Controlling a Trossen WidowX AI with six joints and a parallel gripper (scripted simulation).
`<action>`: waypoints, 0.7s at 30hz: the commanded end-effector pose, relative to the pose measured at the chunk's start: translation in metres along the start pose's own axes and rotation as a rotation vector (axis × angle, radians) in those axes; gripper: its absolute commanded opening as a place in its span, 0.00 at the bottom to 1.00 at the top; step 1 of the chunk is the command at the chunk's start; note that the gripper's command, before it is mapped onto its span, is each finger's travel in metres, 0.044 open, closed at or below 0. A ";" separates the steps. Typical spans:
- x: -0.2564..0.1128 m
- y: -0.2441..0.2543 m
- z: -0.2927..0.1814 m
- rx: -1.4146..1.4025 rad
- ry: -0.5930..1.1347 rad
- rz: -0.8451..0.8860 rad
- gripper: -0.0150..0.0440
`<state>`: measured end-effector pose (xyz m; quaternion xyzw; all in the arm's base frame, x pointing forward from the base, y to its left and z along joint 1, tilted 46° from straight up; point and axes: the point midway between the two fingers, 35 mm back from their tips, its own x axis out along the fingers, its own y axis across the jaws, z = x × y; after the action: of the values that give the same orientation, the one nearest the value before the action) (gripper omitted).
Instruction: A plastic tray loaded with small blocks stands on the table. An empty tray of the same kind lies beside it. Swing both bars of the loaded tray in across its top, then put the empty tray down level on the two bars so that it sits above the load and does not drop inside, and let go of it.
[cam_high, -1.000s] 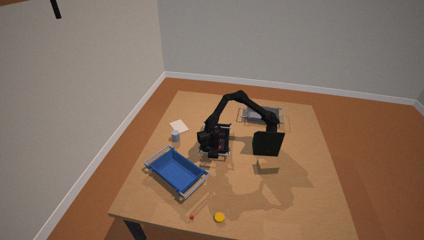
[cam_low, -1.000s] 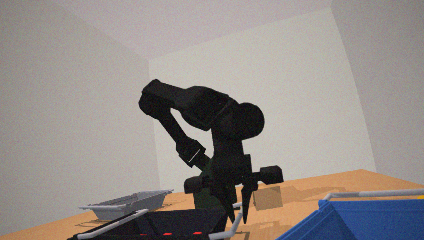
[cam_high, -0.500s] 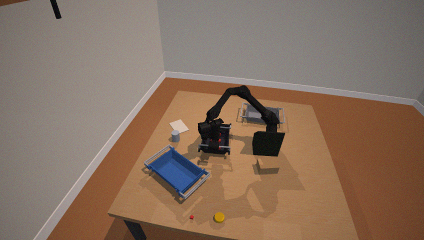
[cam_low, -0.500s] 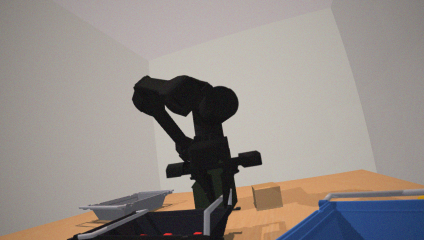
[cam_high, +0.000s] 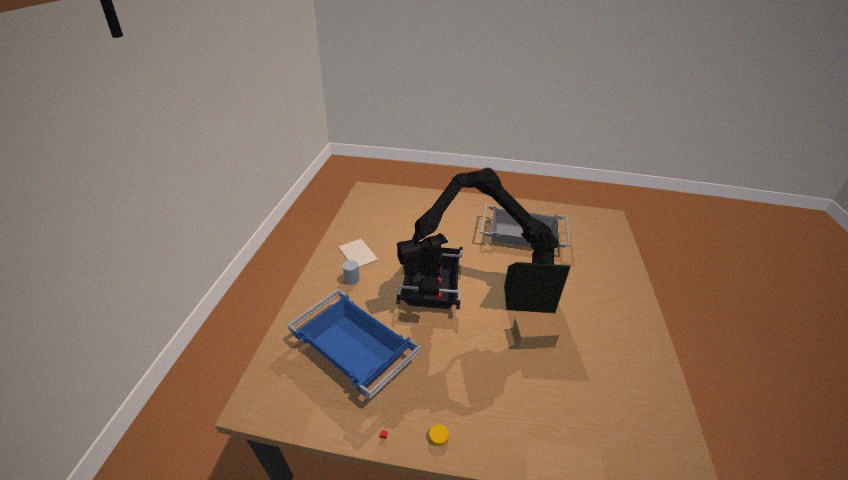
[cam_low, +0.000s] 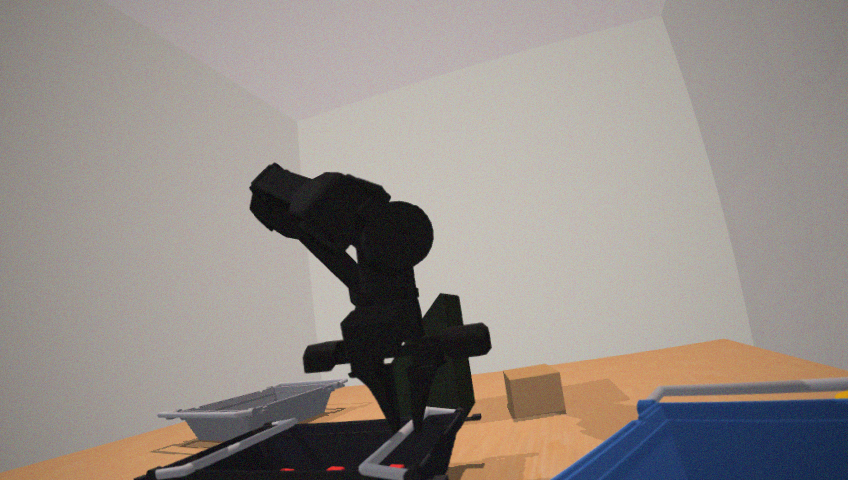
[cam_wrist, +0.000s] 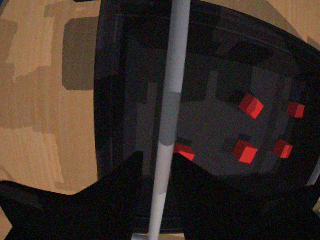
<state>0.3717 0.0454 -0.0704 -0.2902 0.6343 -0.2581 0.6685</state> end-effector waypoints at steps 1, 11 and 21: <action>-0.025 0.003 0.003 0.007 -0.016 0.013 0.40; -0.022 0.004 0.002 -0.001 -0.016 0.008 0.40; -0.022 0.004 0.002 -0.001 -0.016 0.008 0.40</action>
<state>0.3718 0.0641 -0.0573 -0.2890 0.6304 -0.2536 0.6744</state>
